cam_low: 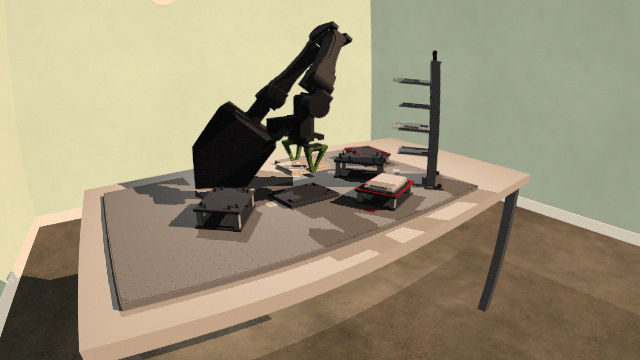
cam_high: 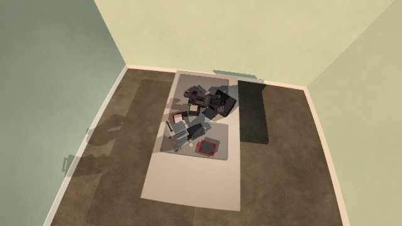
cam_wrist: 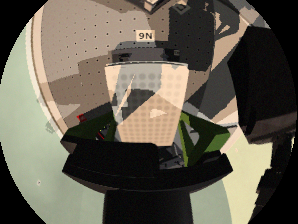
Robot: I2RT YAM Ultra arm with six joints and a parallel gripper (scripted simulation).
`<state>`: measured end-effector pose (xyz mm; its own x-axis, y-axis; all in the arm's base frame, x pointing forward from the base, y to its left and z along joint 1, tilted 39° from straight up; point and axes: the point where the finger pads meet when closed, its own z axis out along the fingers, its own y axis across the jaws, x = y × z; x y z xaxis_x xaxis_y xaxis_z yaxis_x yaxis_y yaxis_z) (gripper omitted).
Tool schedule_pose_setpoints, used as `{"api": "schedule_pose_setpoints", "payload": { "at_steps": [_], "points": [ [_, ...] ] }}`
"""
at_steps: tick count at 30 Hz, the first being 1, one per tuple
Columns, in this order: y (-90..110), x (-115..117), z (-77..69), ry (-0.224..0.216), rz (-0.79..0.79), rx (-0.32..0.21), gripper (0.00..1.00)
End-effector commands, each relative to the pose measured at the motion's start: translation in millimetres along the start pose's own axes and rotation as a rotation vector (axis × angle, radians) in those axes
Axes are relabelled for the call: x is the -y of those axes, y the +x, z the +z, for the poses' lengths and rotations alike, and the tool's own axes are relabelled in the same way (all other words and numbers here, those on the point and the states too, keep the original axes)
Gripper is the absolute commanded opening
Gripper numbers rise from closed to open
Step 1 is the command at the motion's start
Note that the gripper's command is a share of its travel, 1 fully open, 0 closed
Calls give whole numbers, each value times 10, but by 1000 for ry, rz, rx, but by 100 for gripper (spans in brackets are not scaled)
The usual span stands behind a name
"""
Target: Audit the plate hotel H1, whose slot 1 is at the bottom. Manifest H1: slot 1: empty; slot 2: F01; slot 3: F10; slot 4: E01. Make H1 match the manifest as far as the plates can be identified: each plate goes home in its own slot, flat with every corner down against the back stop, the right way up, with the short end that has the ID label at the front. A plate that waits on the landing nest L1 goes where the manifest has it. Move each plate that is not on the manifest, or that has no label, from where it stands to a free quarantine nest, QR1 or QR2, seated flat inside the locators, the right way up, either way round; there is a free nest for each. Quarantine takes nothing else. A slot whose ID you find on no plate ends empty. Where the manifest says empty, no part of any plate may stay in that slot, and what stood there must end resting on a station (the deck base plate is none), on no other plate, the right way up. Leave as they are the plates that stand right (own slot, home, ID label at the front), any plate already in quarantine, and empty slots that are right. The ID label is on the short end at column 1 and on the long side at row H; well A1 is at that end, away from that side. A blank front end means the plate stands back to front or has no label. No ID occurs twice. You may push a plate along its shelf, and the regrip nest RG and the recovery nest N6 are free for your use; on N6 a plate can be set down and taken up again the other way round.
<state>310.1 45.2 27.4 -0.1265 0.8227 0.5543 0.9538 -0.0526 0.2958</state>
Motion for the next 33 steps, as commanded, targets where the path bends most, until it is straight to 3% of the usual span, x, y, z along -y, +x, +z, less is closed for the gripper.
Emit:
{"api": "schedule_pose_setpoints", "payload": {
  "at_steps": [1,13,17,18,33],
  "points": [
    [-62,-173,-99,-67,-13,37,86],
    [-24,5,-36,-28,5,28,86],
    [-17,4,-33,-29,1,28,86],
    [-23,-148,-102,-63,-17,35,86],
    [-15,-2,-38,-38,-1,30,86]
  ]
}}
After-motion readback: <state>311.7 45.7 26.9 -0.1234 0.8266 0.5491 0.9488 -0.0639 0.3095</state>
